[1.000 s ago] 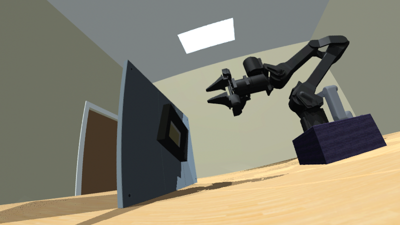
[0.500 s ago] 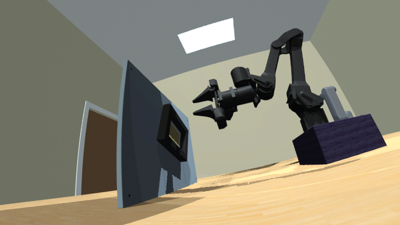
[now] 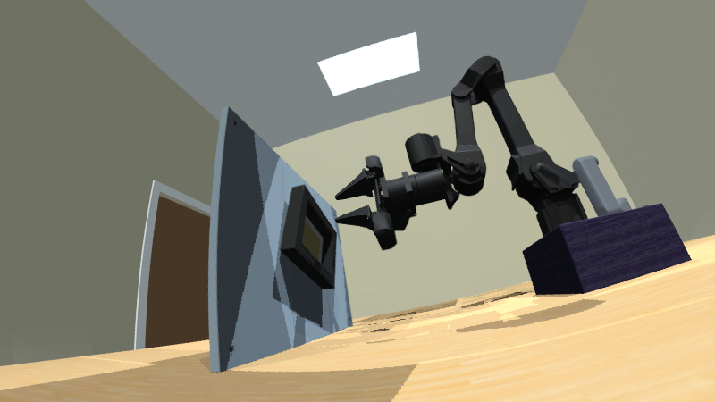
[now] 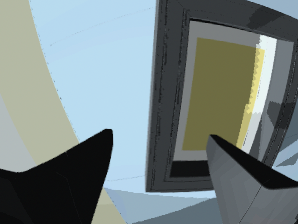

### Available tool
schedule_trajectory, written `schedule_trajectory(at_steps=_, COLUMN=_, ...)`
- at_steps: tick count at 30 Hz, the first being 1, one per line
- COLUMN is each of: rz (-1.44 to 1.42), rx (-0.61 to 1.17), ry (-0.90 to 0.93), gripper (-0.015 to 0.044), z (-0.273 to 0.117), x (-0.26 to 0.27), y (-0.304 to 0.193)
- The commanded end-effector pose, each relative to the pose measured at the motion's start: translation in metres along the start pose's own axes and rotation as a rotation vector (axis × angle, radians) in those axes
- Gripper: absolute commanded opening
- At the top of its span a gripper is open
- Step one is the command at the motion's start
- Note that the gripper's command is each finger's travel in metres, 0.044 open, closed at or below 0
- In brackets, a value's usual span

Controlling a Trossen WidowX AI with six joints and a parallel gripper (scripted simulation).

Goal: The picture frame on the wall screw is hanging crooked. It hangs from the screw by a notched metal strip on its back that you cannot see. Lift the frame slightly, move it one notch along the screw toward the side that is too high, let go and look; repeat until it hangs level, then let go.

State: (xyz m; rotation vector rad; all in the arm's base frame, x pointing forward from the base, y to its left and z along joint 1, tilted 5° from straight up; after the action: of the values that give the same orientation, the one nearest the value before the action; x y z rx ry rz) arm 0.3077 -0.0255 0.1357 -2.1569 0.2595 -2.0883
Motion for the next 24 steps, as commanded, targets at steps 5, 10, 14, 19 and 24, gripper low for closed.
schedule_trajectory(at_steps=5, rz=0.006, rx=-0.005, ry=-0.008, gripper=0.026, z=0.006, x=-0.003, y=0.001)
schedule_trajectory(at_steps=10, rz=0.006, rx=-0.005, ry=-0.007, gripper=0.026, z=0.014, x=-0.003, y=0.001)
schedule_trajectory(at_steps=14, rz=0.006, rx=-0.005, ry=-0.007, gripper=0.026, z=0.021, x=-0.003, y=0.001)
schedule_trajectory(at_steps=19, rz=0.006, rx=-0.005, ry=-0.006, gripper=0.026, z=0.029, x=-0.003, y=0.001)
schedule_trajectory(at_steps=24, rz=0.006, rx=-0.005, ry=-0.006, gripper=0.026, z=0.037, x=-0.003, y=0.001)
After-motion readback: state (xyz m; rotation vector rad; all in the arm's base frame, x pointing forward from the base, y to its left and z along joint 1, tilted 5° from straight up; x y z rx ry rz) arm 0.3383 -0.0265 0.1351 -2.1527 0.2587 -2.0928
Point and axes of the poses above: the point midway between the two fingers, 35 mm back from their tips, its own z axis out along the fingers, its own x axis across the jaws, y = z × x, the point moved 4 cm from there along -z, back along the fingers, and after that the axes turned 3 degrees about -z, right-handed, at the moved point
